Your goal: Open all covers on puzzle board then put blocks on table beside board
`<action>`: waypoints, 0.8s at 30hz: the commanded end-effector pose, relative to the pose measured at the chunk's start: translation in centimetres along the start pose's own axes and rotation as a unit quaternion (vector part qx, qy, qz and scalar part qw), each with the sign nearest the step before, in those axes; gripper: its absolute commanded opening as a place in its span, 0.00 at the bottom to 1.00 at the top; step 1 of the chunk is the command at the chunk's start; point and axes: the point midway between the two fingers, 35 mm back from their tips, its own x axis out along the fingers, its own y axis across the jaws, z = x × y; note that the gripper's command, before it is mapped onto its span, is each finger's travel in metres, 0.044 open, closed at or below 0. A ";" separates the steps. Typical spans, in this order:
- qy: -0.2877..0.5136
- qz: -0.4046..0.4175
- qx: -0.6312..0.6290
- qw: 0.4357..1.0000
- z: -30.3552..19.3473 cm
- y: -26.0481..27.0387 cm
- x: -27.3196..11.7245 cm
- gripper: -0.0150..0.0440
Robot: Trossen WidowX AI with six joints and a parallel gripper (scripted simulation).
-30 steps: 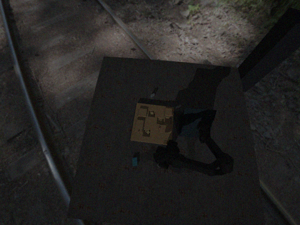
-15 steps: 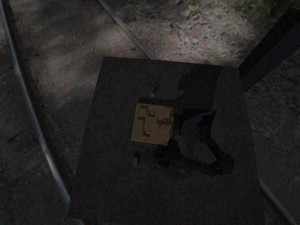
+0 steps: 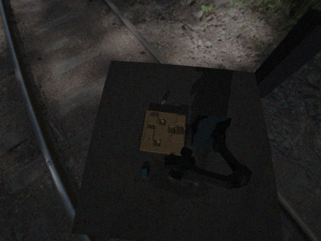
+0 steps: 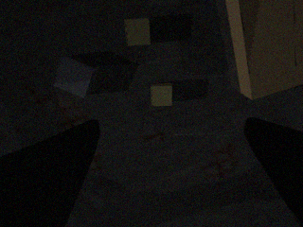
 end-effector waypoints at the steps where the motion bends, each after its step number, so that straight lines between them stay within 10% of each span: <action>1: 0.000 0.003 -0.004 1.000 -0.2 0.2 -0.7 0.96; 17: -0.004 -0.002 0.065 0.998 7.0 -1.2 -1.1 0.25; 24: -0.005 -0.002 0.093 0.996 10.5 -2.6 -1.1 0.25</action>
